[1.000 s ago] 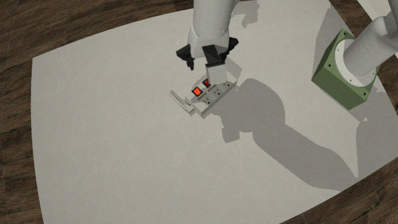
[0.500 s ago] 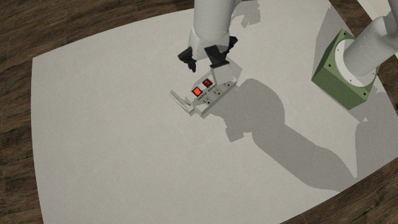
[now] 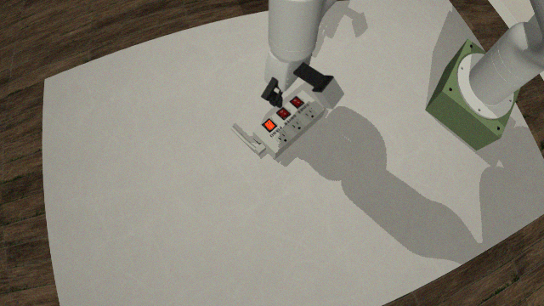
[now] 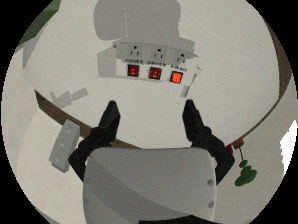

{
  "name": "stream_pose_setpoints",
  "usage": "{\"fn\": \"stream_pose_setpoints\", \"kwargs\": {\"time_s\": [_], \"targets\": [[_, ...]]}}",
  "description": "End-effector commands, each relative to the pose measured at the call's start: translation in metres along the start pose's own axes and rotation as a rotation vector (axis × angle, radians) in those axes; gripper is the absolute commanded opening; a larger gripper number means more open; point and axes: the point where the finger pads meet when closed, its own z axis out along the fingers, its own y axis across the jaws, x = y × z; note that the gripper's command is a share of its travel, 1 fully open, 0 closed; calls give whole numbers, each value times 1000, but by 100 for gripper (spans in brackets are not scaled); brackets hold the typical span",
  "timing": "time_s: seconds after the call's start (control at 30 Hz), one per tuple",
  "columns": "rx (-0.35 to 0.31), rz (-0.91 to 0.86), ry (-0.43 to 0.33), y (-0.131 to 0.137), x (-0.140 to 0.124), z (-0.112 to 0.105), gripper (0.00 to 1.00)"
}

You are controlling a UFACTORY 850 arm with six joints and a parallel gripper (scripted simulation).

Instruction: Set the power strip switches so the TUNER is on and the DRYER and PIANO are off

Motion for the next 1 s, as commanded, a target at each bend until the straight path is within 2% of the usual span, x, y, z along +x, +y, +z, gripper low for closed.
{"fn": "stream_pose_setpoints", "kwargs": {"time_s": [0.0,0.2,0.27,0.6,0.77,0.97], "targets": [[-57,-261,-10,-5,2,8,100],[-49,-611,-20,-14,6,19,100],[-49,-611,-20,-14,6,19,100],[-37,-1136,-33,-29,11,35,100],[-30,-1294,-33,-34,13,40,100],[-26,-1366,-33,-37,14,42,100]]}}
